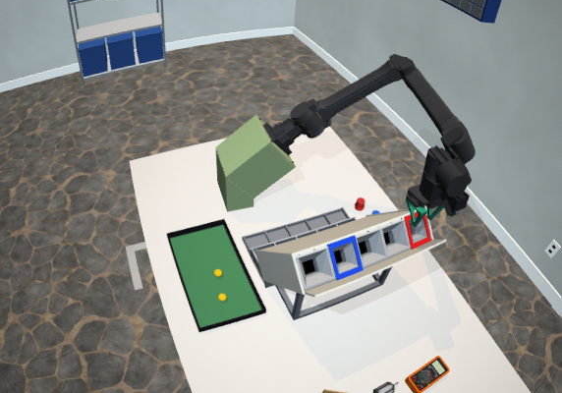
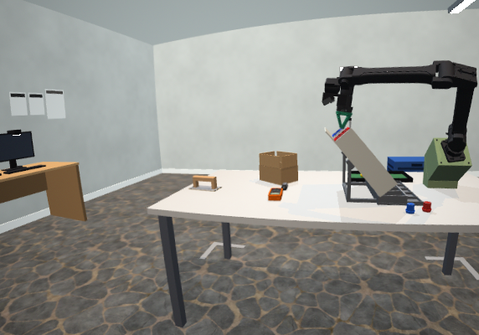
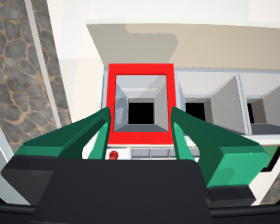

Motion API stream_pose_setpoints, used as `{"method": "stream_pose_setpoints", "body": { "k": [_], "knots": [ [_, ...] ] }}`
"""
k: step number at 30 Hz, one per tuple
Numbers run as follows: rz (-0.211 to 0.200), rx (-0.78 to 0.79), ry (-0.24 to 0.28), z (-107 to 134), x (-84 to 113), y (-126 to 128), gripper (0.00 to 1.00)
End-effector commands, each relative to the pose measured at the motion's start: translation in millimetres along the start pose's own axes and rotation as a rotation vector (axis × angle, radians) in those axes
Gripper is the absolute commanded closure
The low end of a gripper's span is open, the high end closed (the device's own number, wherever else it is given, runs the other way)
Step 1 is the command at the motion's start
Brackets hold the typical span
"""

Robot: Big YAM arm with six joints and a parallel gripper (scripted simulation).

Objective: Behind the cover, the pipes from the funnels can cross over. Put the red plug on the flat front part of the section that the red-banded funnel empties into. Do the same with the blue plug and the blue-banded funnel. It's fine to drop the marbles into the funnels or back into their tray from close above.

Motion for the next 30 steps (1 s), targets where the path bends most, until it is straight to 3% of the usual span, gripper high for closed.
{"method": "stream_pose_setpoints", "body": {
  "k": [1,21,25,30],
  "knots": [
    [0.012,0.001,-0.030,4,19.7,1,0.44],
    [0.010,0.000,-0.028,4,20.1,2,0.44],
    [0.023,0.037,-0.051,-9,35.7,10,0.44],
    [0.017,0.017,-0.037,-10,36.4,-1,0.44]
  ]
}}
Point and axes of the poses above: the point where the finger pads meet when closed, its own x axis back along the fingers, its own y axis across the jaws, z = x × y, the point moved 7 cm from there along x, back along the fingers, and after that the axes turned 11 degrees about x, right-handed, at the moved point
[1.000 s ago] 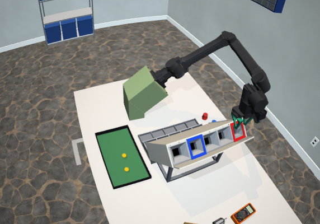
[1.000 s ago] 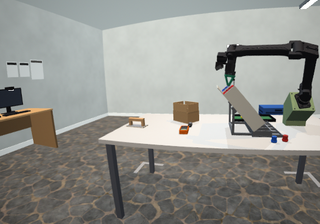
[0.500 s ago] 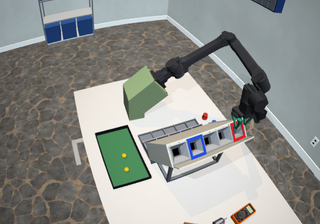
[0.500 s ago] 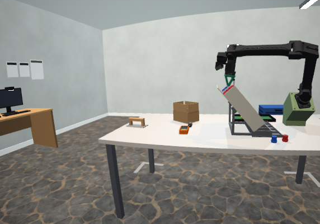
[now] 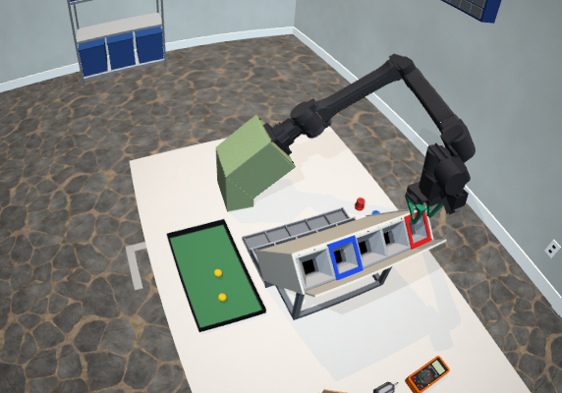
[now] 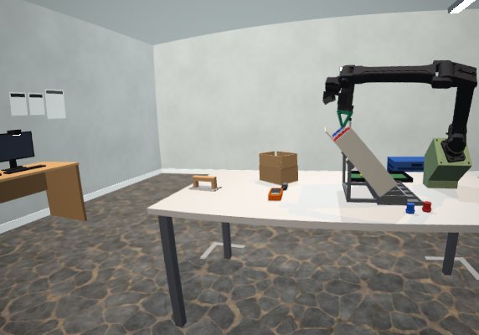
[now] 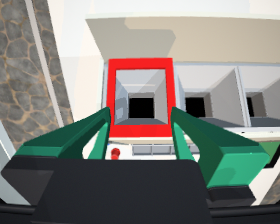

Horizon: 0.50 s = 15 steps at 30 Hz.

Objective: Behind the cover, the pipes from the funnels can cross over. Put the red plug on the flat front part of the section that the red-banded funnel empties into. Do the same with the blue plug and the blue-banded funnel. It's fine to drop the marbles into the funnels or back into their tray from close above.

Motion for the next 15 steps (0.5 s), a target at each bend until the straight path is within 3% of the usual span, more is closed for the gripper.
{"method": "stream_pose_setpoints", "body": {
  "k": [1,8,12,15],
  "knots": [
    [0.020,0.028,-0.043,-13,31.8,-4,0.44],
    [0.020,0.028,-0.042,-14,44.8,-4,0.44],
    [0.008,0.039,-0.014,-15,28.8,4,0.44],
    [0.011,0.039,-0.022,-13,30.0,-1,0.44]
  ]
}}
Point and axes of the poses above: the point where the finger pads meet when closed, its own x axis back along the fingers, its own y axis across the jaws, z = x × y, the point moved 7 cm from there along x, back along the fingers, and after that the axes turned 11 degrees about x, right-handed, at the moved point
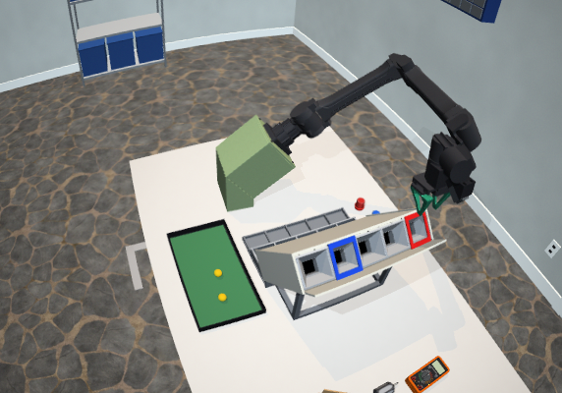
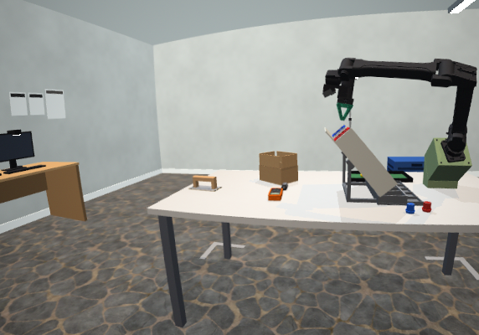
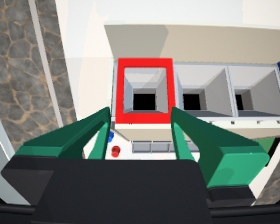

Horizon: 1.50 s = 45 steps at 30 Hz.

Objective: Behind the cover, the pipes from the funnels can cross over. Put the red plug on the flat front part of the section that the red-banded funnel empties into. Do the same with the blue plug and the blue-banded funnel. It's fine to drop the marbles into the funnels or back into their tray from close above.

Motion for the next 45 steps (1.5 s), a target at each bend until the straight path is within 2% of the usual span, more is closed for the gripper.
{"method": "stream_pose_setpoints", "body": {
  "k": [1,3,5,14,16,31,39,45],
  "knots": [
    [0.001,0.010,0.001,-3,-2.2,-10,0.44],
    [0.002,-0.001,-0.002,3,0.2,-13,0.44],
    [0.016,0.017,-0.028,7,14.6,-5,0.44],
    [0.013,0.010,-0.023,46,19.6,3,0.44],
    [0.013,0.010,-0.023,46,19.6,3,0.44],
    [0.007,-0.002,-0.012,147,33.3,24,0.44],
    [0.006,-0.002,-0.012,166,36.0,27,0.44],
    [0.007,0.009,-0.011,167,34.1,29,0.44]
  ]
}}
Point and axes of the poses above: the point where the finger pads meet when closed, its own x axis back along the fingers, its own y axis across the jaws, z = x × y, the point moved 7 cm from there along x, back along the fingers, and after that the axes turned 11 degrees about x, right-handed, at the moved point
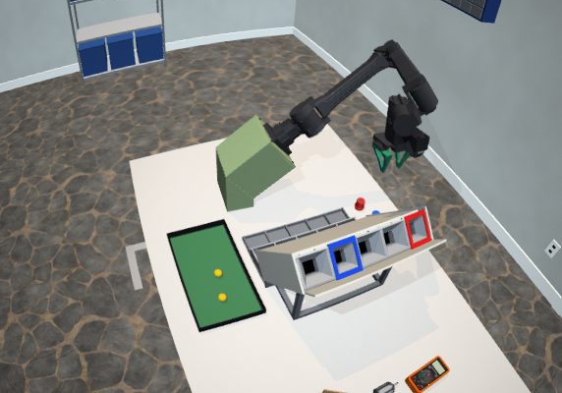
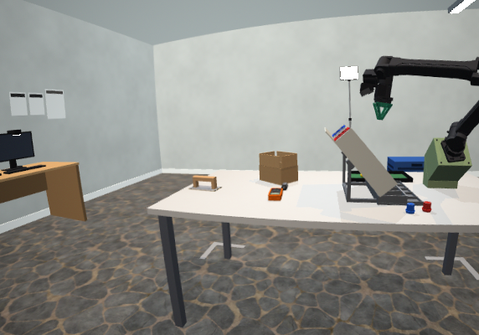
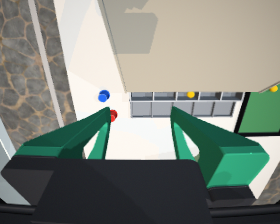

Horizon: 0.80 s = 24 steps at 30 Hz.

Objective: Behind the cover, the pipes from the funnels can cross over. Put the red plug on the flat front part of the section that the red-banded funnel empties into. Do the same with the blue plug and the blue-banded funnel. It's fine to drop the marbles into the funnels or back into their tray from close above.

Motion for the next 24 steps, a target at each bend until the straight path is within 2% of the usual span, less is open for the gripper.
{"method": "stream_pose_setpoints", "body": {
  "k": [1,11,24],
  "knots": [
    [0.009,0.020,-0.014,4,6.4,2,0.44],
    [0.018,0.028,-0.036,9,6.5,-5,0.44],
    [0.026,0.029,-0.082,45,-6.9,-27,0.44]
  ]
}}
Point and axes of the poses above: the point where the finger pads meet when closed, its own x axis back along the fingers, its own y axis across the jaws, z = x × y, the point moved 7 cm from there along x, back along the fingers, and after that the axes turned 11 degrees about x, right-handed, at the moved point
